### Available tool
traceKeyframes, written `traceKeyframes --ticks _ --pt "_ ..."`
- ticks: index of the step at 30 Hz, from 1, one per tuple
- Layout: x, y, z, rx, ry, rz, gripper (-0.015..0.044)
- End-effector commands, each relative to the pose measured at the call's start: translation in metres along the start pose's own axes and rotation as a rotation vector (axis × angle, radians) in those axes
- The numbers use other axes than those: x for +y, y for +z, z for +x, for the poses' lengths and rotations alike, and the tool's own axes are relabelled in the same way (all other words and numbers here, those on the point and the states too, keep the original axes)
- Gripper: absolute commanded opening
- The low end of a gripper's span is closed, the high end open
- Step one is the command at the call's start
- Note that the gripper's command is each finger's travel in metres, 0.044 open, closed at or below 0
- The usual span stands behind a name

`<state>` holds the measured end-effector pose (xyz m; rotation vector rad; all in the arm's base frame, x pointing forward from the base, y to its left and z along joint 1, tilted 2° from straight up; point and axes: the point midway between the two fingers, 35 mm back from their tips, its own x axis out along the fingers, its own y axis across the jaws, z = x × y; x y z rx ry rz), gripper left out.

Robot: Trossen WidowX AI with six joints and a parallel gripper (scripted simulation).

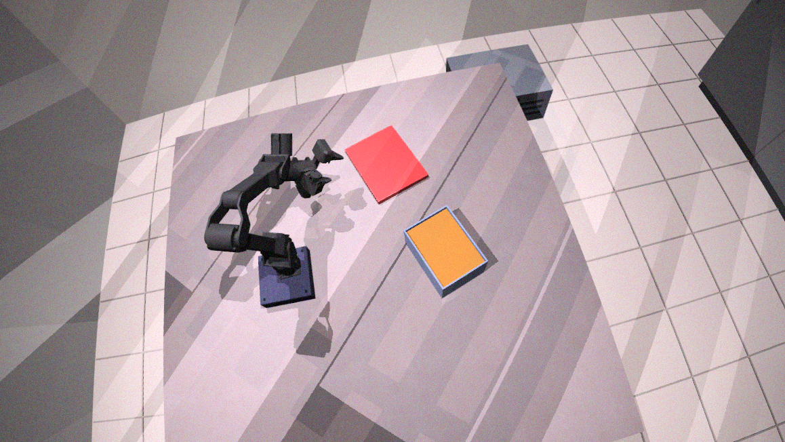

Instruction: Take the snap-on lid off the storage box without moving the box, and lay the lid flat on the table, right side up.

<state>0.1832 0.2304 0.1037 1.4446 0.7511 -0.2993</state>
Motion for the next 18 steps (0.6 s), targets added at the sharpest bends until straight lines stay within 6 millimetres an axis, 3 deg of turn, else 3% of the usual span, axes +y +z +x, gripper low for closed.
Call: traceKeyframes --ticks 1,18 --pt "0.005 0.0 -0.008 -0.001 0.002 0.004 0.044" --pt "0.021 0.0 -0.037 -0.001 0.001 0.004 0.044"
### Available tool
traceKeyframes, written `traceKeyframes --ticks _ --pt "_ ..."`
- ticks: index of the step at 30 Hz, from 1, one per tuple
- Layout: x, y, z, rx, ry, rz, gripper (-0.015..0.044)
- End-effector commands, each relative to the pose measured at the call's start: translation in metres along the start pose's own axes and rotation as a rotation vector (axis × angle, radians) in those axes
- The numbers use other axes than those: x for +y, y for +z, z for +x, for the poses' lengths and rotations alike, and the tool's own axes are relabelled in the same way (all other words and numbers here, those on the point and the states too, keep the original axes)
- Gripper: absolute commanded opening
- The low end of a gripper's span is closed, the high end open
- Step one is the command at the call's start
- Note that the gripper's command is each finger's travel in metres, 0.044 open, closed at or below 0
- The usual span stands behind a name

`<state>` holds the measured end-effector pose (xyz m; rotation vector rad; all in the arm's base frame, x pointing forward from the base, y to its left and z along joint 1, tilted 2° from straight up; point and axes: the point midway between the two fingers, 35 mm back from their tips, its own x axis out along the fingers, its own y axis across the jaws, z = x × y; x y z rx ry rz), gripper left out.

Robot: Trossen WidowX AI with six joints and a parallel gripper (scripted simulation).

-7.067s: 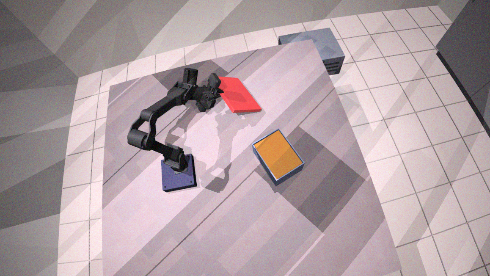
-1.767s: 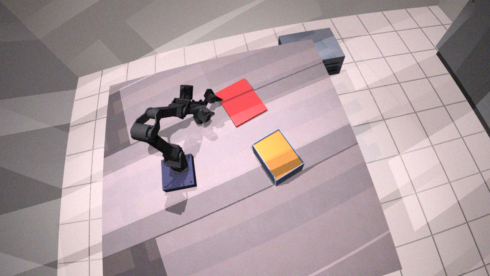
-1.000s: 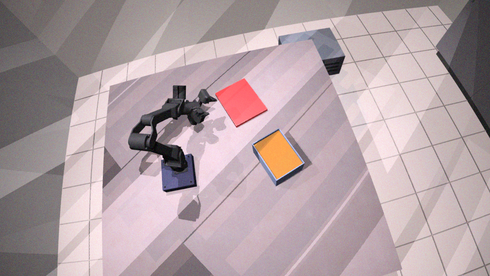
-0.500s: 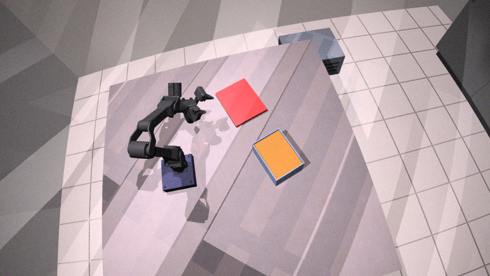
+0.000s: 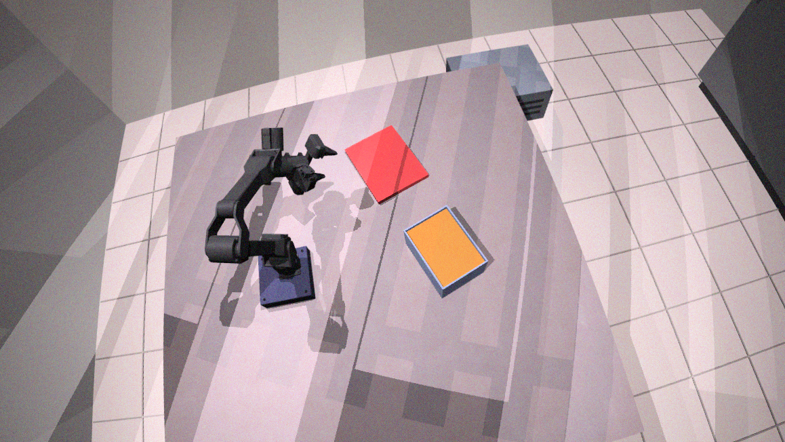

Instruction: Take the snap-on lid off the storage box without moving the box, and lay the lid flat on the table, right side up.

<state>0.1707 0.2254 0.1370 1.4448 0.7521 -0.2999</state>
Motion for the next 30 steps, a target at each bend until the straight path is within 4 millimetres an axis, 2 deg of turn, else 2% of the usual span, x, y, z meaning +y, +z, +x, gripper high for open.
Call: traceKeyframes --ticks 1,3,30 --pt "0.0026 0.0004 -0.0043 -0.002 0.002 0.004 0.044" --pt "0.0 -0.0001 0.0 -0.002 0.002 0.004 0.044" --pt "0.0 -0.0001 0.0 -0.002 0.002 0.004 0.044"
